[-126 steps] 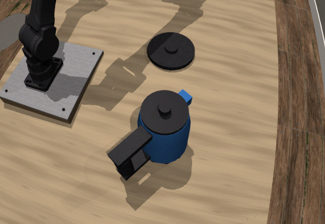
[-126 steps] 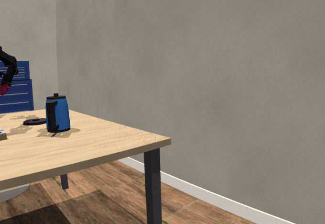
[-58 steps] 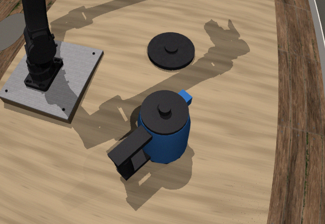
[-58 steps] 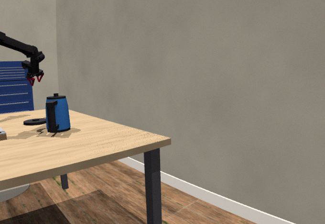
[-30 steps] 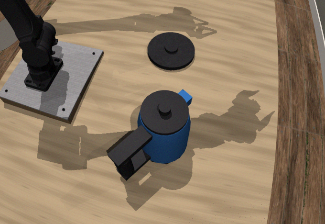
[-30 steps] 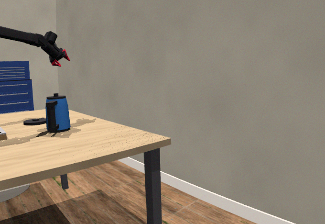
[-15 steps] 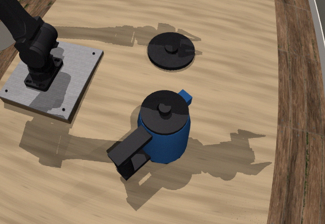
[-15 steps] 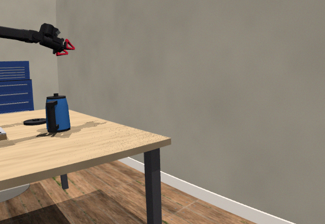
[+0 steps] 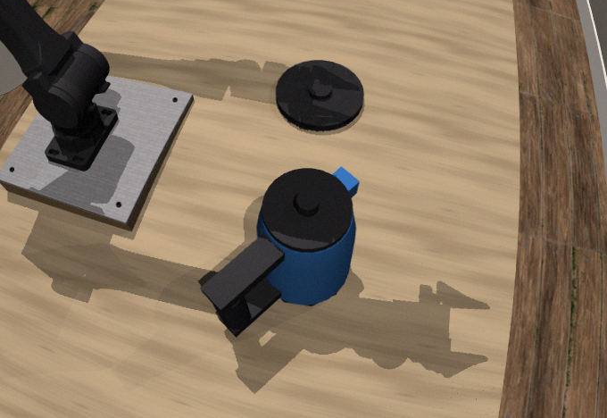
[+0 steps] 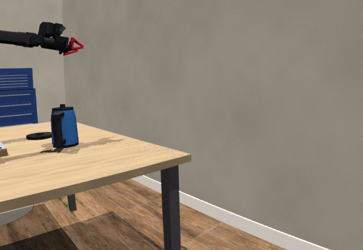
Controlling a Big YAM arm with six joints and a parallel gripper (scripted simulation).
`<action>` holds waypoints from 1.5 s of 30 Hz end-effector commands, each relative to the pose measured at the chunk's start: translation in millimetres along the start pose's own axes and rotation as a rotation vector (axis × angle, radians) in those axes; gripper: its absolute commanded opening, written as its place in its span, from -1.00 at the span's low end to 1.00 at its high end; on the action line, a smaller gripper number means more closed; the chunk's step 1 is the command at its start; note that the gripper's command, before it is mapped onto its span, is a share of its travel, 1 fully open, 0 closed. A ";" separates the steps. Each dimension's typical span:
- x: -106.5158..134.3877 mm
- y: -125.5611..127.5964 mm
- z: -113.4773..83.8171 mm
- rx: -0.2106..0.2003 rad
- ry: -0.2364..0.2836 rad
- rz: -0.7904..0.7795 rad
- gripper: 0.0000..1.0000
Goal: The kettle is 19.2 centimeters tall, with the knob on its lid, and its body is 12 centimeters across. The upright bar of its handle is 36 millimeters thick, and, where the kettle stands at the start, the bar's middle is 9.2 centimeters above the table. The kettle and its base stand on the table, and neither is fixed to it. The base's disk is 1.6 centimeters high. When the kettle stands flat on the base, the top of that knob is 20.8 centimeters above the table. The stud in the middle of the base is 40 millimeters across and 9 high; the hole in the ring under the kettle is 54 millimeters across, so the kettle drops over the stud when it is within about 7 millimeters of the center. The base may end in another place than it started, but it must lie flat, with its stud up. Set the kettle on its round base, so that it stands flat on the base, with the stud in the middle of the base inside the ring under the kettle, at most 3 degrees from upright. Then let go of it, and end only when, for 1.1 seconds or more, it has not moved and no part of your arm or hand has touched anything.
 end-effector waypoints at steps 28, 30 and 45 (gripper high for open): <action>-36.0 -35.5 -22.4 0.093 -0.098 0.071 0.49; -38.8 -38.5 -20.7 0.096 -0.094 0.066 0.49; -21.8 -49.0 -6.6 0.090 0.018 -0.031 0.49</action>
Point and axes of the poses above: the point where the finger pads meet when closed, its own z axis out along the fingers, its own y axis across the jaws, x = y × z, the point moved 5 cm from there along -z, back along the fingers, and after that the axes turned 11 degrees about -z, right-handed, at the moved point
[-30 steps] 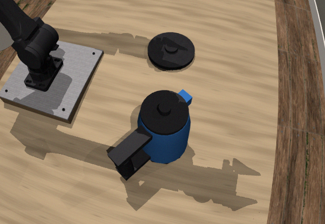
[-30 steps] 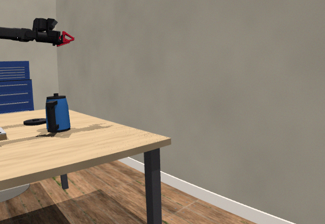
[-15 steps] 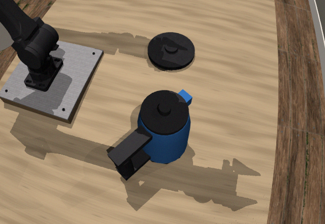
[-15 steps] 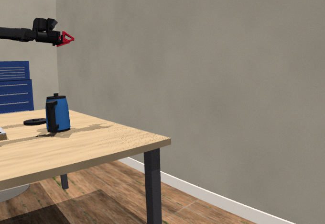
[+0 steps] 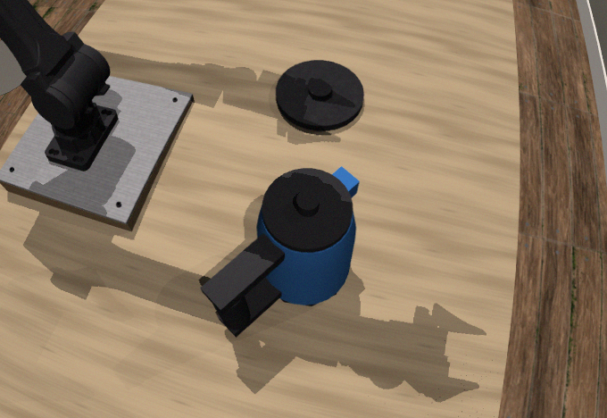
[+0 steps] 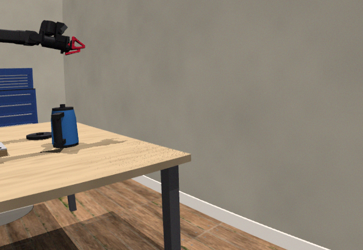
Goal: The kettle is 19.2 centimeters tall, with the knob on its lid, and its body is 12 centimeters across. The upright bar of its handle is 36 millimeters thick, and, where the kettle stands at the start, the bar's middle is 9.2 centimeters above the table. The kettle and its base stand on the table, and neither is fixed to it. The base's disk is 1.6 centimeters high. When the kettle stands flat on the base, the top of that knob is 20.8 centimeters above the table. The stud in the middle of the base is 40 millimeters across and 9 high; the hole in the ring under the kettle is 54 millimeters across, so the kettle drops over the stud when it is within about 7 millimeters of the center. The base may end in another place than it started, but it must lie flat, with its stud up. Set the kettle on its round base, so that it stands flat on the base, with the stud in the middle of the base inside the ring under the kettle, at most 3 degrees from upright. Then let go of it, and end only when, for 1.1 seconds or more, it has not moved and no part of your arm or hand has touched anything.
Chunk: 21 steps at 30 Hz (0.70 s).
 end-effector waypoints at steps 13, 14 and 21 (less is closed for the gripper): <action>10.2 -41.0 10.2 -0.014 0.207 -0.257 0.49; 14.9 -43.5 10.6 -0.021 0.231 -0.277 0.49; 39.4 -56.2 10.6 -0.071 0.360 -0.380 0.49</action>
Point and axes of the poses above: the point where the finger pads meet when closed, its own z axis out along the fingers, its own y axis across the jaws, x = y × z, the point moved 5 cm from there along -z, back along the fingers, and after that the axes turned 11 degrees about -z, right-handed, at the moved point
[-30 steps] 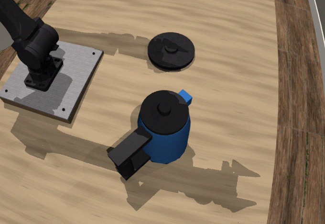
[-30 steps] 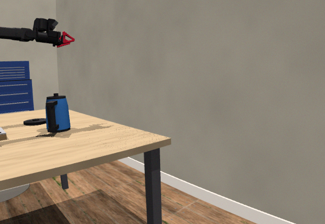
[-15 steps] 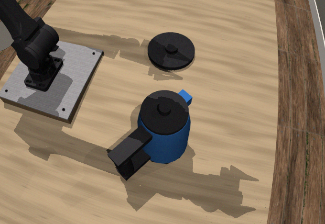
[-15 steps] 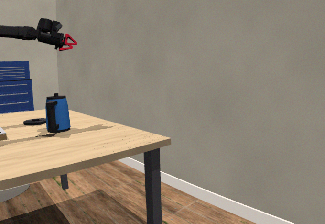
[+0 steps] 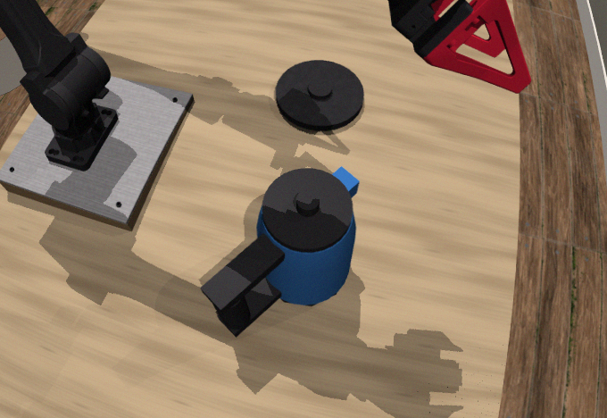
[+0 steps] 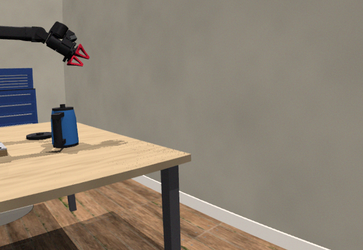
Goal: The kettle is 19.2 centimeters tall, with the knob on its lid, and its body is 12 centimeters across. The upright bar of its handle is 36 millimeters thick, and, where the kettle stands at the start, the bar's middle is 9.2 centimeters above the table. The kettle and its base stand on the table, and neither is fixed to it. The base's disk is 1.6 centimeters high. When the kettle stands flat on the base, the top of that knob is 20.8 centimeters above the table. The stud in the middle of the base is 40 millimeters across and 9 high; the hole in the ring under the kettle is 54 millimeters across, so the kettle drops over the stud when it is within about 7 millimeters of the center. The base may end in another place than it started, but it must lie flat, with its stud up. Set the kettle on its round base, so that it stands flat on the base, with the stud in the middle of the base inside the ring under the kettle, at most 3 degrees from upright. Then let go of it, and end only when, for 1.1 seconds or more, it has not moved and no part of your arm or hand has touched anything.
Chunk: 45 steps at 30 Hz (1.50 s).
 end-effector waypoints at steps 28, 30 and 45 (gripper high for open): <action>109.5 -45.6 -25.2 -0.498 0.468 -0.534 0.49; 104.2 -41.6 -31.6 -0.516 0.460 -0.561 0.49; 144.8 -48.6 -53.0 -0.785 0.524 -0.637 0.49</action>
Point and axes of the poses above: the point where the finger pads meet when closed, its own z axis out along the fingers, its own y axis across the jaws, x = y × z, the point moved 5 cm from there along -z, back along the fingers, and after that the axes turned 11 degrees about -z, right-handed, at the moved point
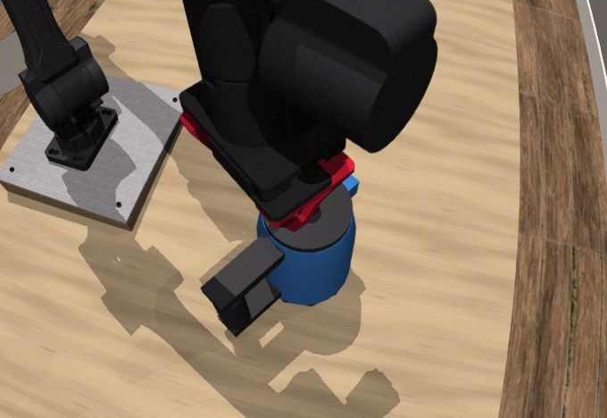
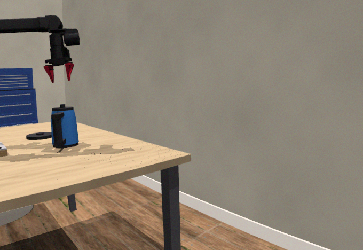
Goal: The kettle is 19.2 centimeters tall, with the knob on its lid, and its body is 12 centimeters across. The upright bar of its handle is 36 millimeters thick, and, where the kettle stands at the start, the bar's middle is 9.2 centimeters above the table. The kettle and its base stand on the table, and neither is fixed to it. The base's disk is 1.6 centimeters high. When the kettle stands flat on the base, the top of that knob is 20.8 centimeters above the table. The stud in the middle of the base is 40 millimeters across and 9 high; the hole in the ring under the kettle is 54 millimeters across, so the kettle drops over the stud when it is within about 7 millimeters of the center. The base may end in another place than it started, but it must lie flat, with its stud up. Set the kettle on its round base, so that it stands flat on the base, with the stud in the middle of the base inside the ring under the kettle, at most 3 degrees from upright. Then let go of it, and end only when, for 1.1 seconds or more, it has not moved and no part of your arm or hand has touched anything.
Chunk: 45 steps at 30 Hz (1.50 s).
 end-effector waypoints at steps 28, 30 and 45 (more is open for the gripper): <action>7.6 -2.2 -25.6 -0.015 -0.011 -0.098 0.49; 7.6 -2.2 -25.6 -0.015 -0.011 -0.098 0.49; 7.7 -2.2 -25.6 -0.015 -0.010 -0.097 0.49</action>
Point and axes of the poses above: the point where the finger pads meet when closed, its own z axis out along the fingers, its own y axis across the jaws, x = y × z, the point moved 5 cm from there along -z, back along the fingers, and after that the axes turned 11 degrees about -z, right-handed, at the moved point
